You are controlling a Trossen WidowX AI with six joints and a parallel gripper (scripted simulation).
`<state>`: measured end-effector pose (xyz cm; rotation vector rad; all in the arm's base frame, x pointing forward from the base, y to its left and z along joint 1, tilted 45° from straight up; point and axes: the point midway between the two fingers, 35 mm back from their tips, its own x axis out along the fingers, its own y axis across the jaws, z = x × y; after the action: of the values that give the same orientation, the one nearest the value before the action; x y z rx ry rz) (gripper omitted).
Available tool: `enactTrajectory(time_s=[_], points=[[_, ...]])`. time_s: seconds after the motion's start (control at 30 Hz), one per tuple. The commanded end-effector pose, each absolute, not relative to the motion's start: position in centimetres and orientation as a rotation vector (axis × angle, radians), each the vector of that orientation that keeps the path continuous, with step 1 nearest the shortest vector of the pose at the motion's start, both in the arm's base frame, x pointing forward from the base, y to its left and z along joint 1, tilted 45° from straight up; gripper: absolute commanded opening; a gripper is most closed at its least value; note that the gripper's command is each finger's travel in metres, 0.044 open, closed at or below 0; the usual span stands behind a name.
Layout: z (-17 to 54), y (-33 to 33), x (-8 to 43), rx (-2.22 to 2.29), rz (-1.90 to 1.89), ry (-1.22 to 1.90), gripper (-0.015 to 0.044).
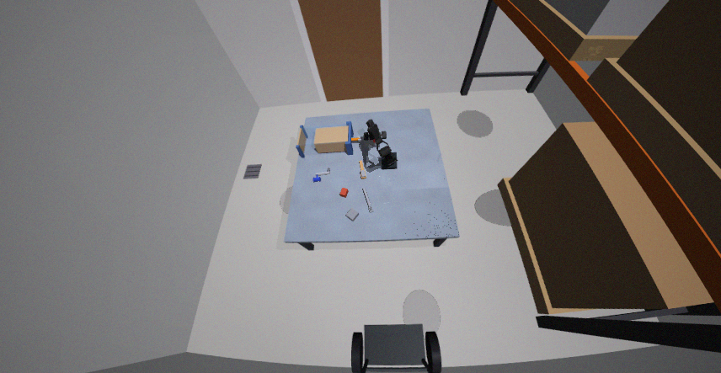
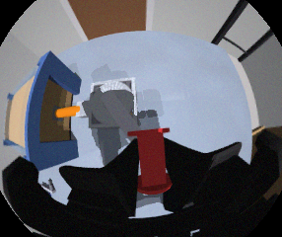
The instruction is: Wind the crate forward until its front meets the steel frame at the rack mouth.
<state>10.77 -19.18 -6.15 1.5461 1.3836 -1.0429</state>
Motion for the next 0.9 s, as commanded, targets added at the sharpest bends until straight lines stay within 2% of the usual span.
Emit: enactTrajectory(time_s=[0.0, 0.87], points=[[-7.0, -19.7, 9.4, 1.524, -1.077, 1.399, 0.0000], [-9.3, -22.0, 7.0, 1.521, -1.080, 1.398, 0.0000]])
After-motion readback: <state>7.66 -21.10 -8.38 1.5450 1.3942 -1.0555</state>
